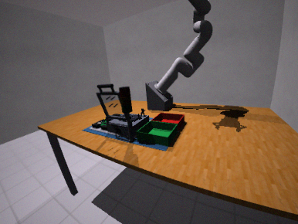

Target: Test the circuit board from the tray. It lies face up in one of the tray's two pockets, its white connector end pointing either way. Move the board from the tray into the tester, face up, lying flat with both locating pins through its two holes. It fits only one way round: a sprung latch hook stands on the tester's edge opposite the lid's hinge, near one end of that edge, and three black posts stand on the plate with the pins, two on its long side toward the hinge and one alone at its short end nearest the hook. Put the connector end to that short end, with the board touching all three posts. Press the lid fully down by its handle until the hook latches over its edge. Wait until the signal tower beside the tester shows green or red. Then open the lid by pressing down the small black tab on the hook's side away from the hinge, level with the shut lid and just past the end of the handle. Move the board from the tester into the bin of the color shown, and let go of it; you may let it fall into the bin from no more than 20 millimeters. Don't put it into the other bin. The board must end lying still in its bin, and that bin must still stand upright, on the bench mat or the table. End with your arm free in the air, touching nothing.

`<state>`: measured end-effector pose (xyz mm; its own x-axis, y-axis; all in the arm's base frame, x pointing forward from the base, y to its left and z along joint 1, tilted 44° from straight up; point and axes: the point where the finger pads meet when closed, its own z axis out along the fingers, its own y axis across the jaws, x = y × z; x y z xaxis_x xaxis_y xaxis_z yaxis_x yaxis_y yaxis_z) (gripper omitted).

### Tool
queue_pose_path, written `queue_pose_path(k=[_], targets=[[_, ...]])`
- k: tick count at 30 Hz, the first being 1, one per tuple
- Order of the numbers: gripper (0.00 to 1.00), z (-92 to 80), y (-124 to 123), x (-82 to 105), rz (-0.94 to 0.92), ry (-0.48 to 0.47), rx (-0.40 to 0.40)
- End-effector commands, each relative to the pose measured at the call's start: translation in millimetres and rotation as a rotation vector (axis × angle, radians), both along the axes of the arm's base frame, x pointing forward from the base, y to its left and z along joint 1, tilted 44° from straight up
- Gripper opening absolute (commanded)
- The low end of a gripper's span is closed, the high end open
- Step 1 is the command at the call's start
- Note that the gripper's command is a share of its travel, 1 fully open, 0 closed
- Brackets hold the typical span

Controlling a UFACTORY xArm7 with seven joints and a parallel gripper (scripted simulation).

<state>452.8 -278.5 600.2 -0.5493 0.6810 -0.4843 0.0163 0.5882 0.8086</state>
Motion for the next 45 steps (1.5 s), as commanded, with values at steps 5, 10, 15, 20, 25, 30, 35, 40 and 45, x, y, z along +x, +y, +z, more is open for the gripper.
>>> queue_pose_path(k=[5, 10, 15, 20, 25, 30, 35, 40, 45], targets=[[1.0, -1.4, -2.8, 1.0, 0.029, 0.014, 0.011], [1.0, -1.4, -2.8, 1.0, 0.029, 0.014, 0.011], [1.0, -1.4, -2.8, 1.0, 0.029, 0.014, 0.011], [1.0, -1.4, -2.8, 1.0, 0.029, 0.014, 0.011], [1.0, -1.4, -2.8, 1.0, 0.029, 0.014, 0.011], [1.0, -1.4, -2.8, 1.0, 0.029, 0.014, 0.011], [1.0, -1.4, -2.8, 1.0, 0.029, 0.014, 0.011], [1.0, -40.2, -15.4, 19.0, 0.018, 0.109, 0.097], [1.0, -46.2, -17.0, 21.7, 0.016, 0.124, 0.11]])
